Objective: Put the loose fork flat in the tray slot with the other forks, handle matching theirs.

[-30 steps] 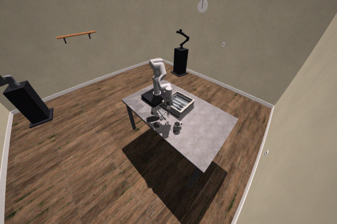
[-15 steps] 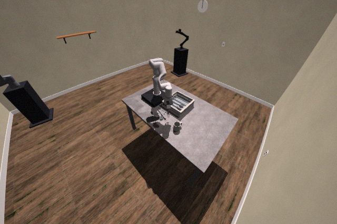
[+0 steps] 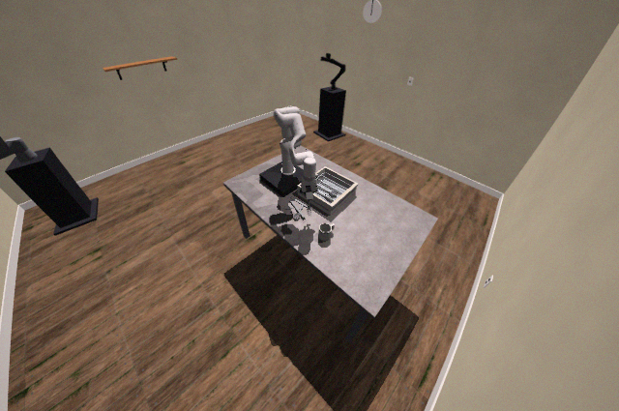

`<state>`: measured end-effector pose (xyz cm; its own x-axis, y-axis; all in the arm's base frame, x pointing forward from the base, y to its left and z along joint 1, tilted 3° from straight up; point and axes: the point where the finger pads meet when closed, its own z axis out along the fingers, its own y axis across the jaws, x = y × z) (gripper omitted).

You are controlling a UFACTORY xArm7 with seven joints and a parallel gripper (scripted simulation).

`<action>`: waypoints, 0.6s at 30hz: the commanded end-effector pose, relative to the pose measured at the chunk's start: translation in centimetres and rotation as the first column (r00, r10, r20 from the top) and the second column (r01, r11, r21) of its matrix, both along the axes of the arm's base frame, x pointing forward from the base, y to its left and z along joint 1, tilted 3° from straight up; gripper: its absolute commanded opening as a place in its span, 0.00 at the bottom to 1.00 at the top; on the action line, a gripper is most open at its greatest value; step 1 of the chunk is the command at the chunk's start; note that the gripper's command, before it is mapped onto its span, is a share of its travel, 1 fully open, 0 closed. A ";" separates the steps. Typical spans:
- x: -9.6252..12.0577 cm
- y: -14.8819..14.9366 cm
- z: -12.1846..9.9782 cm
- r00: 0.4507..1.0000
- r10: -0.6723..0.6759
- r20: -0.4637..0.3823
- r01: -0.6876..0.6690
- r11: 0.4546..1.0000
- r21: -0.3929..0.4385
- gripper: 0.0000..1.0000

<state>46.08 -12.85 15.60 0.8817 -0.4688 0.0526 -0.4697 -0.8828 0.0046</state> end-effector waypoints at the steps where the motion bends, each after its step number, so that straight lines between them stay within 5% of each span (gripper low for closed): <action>1: 0.1 0.0 0.1 1.000 0.000 0.005 0.000 1.000 -0.001 0.06; 18: 0.3 -0.1 -3.2 1.000 0.000 0.005 0.000 1.000 -0.001 0.06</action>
